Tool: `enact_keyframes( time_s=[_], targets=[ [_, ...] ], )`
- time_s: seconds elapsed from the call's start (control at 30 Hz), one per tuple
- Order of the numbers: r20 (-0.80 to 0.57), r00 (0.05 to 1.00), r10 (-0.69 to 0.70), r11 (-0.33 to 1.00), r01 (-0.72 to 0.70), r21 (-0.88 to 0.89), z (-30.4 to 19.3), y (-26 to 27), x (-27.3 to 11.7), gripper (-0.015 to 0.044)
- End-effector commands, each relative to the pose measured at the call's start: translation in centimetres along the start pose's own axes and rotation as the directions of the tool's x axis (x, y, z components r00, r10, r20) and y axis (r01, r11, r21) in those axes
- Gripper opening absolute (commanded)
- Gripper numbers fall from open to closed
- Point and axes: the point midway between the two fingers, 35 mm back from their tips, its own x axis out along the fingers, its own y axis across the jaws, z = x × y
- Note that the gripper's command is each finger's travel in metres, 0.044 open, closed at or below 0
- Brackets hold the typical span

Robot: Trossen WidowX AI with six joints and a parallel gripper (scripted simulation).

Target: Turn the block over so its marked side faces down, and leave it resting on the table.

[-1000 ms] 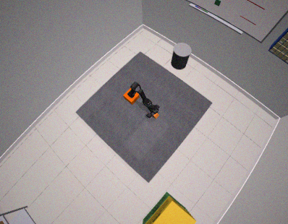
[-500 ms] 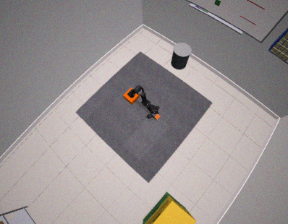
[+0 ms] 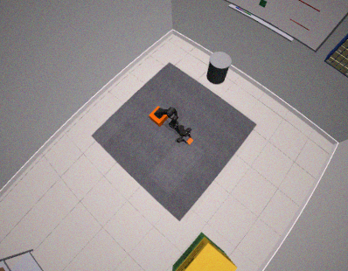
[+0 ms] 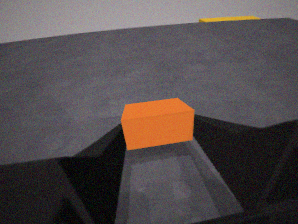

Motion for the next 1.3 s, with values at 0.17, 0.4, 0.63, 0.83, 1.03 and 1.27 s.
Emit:
enact_keyframes(
  time_s=[0.17,0.4,0.63,0.83,1.03,1.27],
  targets=[
    [0.079,0.997,-0.004,1.000,0.005,-0.003,-0.91,-0.12,-1.45,0.0000],
    [0.100,0.995,-0.004,1.000,0.005,-0.001,-0.62,-0.11,-1.64,0.0000],
    [0.100,0.995,-0.004,1.000,0.005,-0.001,-0.62,-0.11,-1.64,0.0000],
    [0.100,0.995,-0.004,1.000,0.005,-0.001,-0.62,-0.11,-1.64,0.0052],
    [0.100,0.995,-0.004,1.000,0.005,-0.001,-0.62,-0.11,-1.64,0.0210],
    [0.100,0.995,-0.004,1.000,0.005,-0.001,-0.62,-0.11,-1.64,0.0394]
  ],
)
